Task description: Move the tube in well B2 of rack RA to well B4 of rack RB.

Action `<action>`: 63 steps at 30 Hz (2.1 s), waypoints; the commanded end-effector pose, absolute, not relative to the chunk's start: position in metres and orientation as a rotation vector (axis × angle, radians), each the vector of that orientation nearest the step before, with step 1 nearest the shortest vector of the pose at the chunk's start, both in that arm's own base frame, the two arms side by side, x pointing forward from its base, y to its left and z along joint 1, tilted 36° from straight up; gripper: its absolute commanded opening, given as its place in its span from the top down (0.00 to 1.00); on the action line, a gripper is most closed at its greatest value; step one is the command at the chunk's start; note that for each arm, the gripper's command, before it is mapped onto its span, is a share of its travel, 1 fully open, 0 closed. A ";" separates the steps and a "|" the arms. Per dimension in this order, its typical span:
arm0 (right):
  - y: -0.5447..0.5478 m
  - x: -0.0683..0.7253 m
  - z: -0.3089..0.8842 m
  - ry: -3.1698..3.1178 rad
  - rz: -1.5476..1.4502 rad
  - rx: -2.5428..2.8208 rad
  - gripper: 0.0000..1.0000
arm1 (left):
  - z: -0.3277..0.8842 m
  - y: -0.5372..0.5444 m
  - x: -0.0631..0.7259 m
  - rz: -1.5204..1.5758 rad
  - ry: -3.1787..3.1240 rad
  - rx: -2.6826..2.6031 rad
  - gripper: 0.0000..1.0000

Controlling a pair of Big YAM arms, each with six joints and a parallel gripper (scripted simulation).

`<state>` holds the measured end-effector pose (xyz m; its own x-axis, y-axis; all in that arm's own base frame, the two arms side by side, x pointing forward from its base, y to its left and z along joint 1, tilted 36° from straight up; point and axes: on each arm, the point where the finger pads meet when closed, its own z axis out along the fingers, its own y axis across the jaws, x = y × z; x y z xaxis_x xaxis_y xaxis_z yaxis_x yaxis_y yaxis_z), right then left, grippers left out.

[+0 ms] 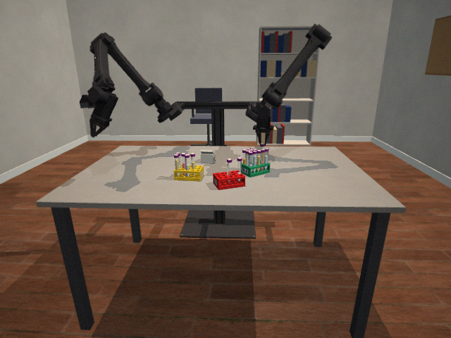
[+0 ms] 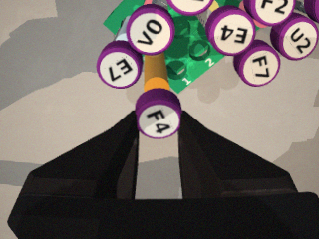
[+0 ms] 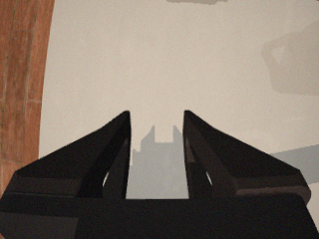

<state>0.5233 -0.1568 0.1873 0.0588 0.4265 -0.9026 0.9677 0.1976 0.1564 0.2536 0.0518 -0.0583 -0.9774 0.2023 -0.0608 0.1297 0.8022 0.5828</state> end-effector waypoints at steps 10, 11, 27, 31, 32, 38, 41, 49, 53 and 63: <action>-0.155 0.530 0.199 1.505 -0.695 1.383 0.70 | -0.059 0.053 0.257 0.914 2.864 0.269 1.00; -0.155 0.530 0.199 1.505 -0.695 1.383 0.70 | -0.059 0.053 0.257 0.914 2.864 0.269 1.00; -0.155 0.530 0.199 1.505 -0.695 1.383 0.70 | -0.059 0.053 0.257 0.914 2.864 0.269 1.00; -0.155 0.530 0.199 1.505 -0.695 1.383 0.70 | -0.059 0.053 0.257 0.914 2.864 0.269 1.00; -0.155 0.530 0.199 1.505 -0.695 1.383 0.70 | -0.064 0.058 0.249 0.924 2.883 0.272 1.00; -0.155 0.530 0.199 1.505 -0.695 1.383 0.70 | -0.065 0.059 0.249 0.924 2.884 0.272 1.00; -0.155 0.530 0.199 1.505 -0.695 1.383 0.70 | -0.066 0.060 0.251 0.923 2.882 0.271 1.00; -0.155 0.530 0.199 1.505 -0.695 1.383 0.70 | -0.070 0.062 0.249 0.923 2.884 0.273 1.00; -0.155 0.530 0.199 1.505 -0.695 1.383 0.70 | -0.072 0.063 0.250 0.923 2.884 0.273 1.00; -0.155 0.530 0.199 1.505 -0.695 1.383 0.70 | -0.075 0.065 0.250 0.923 2.884 0.273 1.00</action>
<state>0.5233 -0.1568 0.1873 0.0588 0.4265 -0.9026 0.9677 0.1976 0.1564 0.2556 0.0593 -0.0686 -0.9776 0.2011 -0.0629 0.1274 0.8020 0.5836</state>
